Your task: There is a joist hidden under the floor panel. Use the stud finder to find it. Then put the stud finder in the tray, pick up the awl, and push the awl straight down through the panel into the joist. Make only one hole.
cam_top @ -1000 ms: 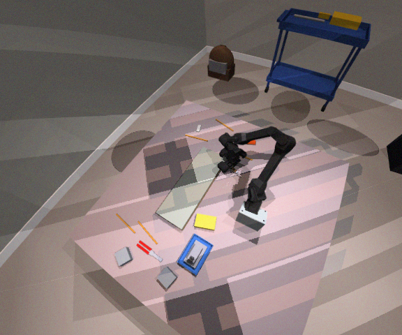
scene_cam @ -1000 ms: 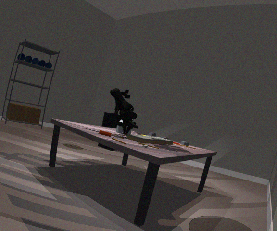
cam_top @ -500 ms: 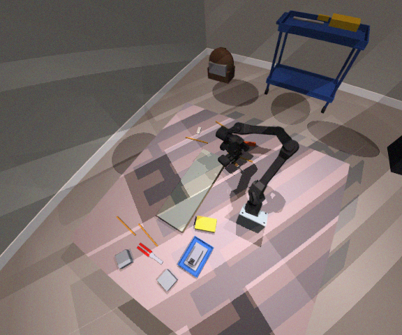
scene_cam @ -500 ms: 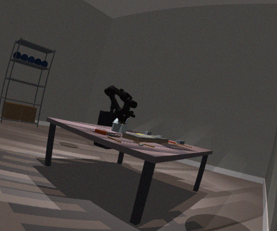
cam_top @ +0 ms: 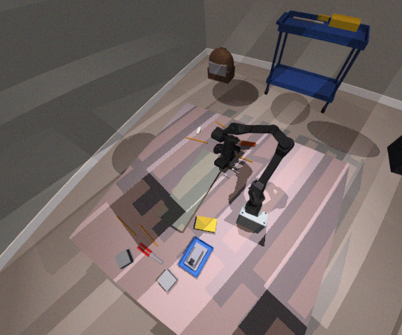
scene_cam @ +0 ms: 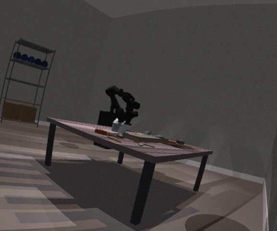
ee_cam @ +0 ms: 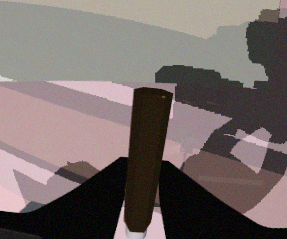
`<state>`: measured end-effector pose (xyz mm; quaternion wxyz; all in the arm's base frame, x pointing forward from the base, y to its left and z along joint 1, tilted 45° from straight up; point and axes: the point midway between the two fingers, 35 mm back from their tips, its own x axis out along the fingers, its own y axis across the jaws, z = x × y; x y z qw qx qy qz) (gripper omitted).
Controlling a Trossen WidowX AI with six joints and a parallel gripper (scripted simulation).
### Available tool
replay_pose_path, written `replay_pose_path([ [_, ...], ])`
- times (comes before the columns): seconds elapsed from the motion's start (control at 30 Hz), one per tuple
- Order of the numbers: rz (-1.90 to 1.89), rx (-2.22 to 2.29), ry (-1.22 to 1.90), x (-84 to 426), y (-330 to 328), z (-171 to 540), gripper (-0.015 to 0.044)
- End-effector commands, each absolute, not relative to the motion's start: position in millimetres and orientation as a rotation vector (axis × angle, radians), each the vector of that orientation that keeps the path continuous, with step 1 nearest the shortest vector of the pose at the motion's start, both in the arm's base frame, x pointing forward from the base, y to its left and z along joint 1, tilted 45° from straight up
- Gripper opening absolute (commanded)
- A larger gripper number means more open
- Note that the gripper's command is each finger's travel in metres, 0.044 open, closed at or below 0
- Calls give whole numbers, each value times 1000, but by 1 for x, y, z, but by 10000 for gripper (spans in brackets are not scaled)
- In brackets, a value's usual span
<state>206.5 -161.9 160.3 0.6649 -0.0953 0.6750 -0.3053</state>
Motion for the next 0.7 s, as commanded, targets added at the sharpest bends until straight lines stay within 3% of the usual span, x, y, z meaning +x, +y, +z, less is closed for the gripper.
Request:
replay_pose_path([
  [0.0, -470, -249, 1571, 225, -150, 143, 0],
  [0.67, 510, -429, 1432, 300, -83, 76, 0],
])
